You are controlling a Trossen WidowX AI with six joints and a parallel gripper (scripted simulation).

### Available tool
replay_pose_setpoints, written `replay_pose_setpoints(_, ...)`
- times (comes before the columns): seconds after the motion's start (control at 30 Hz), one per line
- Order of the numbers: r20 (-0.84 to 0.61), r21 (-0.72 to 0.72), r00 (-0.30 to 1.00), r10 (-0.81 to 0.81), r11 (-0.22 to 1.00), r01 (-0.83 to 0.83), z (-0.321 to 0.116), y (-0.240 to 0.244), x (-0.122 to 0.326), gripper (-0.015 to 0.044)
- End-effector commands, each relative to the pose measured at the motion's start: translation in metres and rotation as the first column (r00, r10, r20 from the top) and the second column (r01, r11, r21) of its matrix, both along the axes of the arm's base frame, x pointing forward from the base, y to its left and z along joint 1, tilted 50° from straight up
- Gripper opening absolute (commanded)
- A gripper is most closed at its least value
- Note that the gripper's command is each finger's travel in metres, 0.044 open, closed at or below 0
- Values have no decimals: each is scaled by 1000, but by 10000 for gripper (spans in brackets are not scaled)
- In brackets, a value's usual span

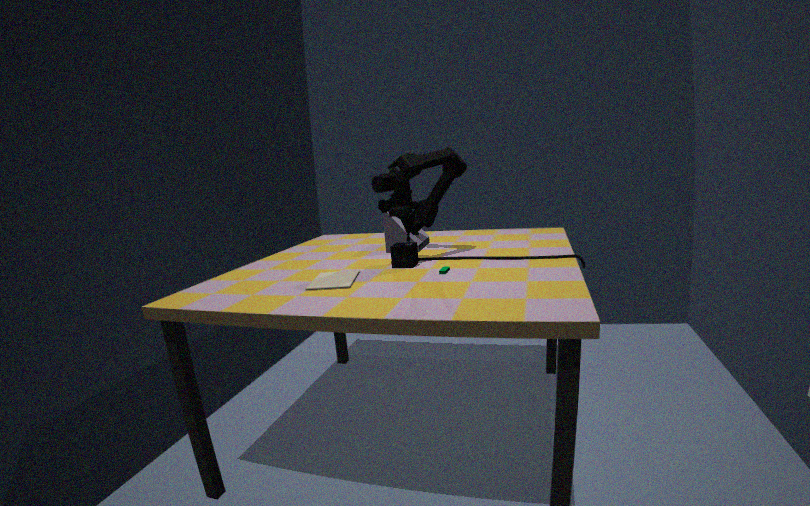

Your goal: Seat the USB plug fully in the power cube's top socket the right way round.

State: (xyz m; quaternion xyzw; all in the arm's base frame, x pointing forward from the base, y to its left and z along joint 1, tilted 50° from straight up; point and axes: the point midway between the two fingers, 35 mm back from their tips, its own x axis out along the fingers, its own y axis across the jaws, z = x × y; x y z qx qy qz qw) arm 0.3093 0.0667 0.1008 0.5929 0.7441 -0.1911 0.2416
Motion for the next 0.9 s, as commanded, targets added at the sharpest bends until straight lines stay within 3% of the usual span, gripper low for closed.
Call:
replay_pose_setpoints(0.0,-1,4,1000,-6,1000,6,0,1,0,0)
replay_pose_setpoints(0.87,-1,4,1000,-6,1000,6,-2,3,0,0)
